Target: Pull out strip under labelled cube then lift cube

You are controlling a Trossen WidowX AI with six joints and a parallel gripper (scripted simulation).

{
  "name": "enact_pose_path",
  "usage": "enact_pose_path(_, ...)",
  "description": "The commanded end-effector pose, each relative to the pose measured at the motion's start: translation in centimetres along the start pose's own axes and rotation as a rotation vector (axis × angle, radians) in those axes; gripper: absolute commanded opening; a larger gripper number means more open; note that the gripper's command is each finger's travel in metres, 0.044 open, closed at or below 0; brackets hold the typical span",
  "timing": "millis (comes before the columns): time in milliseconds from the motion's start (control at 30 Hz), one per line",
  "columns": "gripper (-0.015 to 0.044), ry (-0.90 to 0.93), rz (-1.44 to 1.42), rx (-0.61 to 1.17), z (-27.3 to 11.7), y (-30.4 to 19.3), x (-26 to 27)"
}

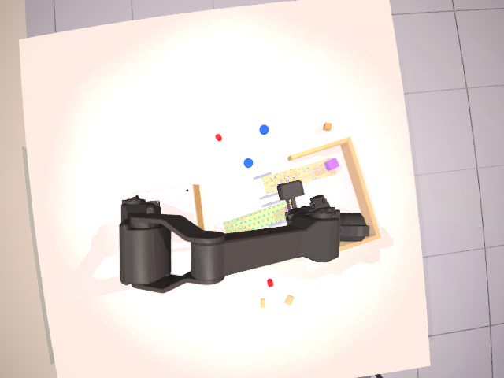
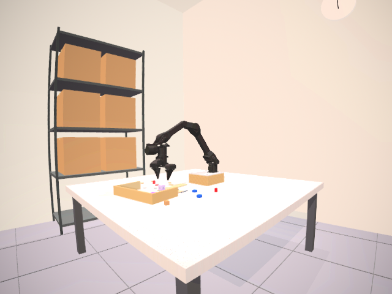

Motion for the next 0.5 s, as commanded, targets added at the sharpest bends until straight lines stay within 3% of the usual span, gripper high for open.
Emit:
enact_pose_path(0, 0.0440, -0.003, 0.004, 0.003, 0.0, 1.2, 0.4)
enact_pose_path(233, 0.0256, -0.003, 0.004, 0.003, 0.9, 1.3, 0.4)
enact_pose_path(467, 0.0250, -0.003, 0.004, 0.003, 2.0, 1.3, 0.4)
Point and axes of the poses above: the point midway between the two fingers, 35 mm back from their tips, its own z axis out along the fingers, its own x axis across the jaws, y = z × x, the point moved 1 cm from there along -z, back along the fingers, and after that the axes turned 12 degrees about z, right-handed, at the moved point
